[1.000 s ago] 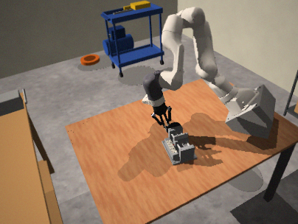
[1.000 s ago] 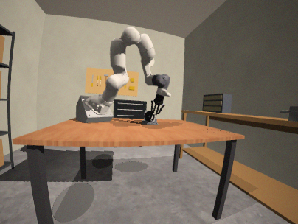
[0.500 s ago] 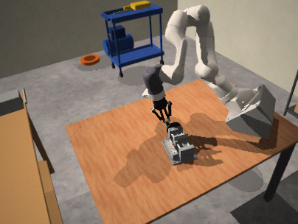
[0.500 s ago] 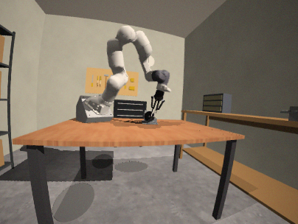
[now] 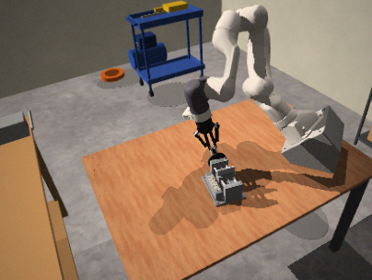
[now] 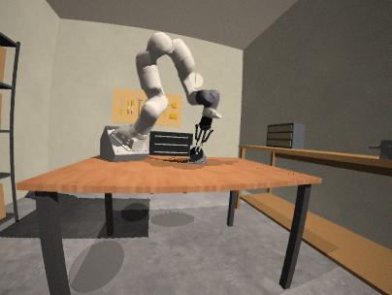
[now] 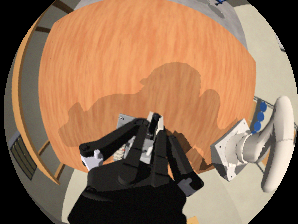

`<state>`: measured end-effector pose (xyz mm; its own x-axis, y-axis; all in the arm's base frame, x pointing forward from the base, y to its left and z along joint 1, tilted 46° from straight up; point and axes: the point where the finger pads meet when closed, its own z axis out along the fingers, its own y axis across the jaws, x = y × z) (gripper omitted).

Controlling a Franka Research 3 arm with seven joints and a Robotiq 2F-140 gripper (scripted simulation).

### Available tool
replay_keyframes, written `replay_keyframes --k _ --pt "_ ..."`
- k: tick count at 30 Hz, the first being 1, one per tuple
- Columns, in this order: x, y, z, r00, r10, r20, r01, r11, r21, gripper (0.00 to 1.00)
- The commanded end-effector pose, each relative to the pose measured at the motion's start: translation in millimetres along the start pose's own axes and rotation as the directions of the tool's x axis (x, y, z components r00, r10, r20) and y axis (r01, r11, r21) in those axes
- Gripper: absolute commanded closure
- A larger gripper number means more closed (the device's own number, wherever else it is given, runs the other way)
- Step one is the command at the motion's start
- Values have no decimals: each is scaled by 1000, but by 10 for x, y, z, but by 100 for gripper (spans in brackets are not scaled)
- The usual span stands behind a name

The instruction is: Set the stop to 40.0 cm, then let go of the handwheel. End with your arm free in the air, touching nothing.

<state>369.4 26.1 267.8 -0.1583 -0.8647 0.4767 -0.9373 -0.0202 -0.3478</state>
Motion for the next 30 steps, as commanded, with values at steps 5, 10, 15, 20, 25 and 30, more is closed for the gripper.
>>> replay_keyframes --k 5,10,15,20,25,30 --pt "-2 183 77 1000 0 1 0 1000 -20 96" --pt "-2 268 160 1000 0 1 0 1000 -20 96" --pt "-2 327 292 1000 0 1 0 1000 -20 96" --pt "-2 322 448 1000 0 0 0 1000 -20 96" --pt "-2 297 516 1000 0 0 0 1000 -20 96" --pt "-2 239 597 1000 0 0 0 1000 -20 96"
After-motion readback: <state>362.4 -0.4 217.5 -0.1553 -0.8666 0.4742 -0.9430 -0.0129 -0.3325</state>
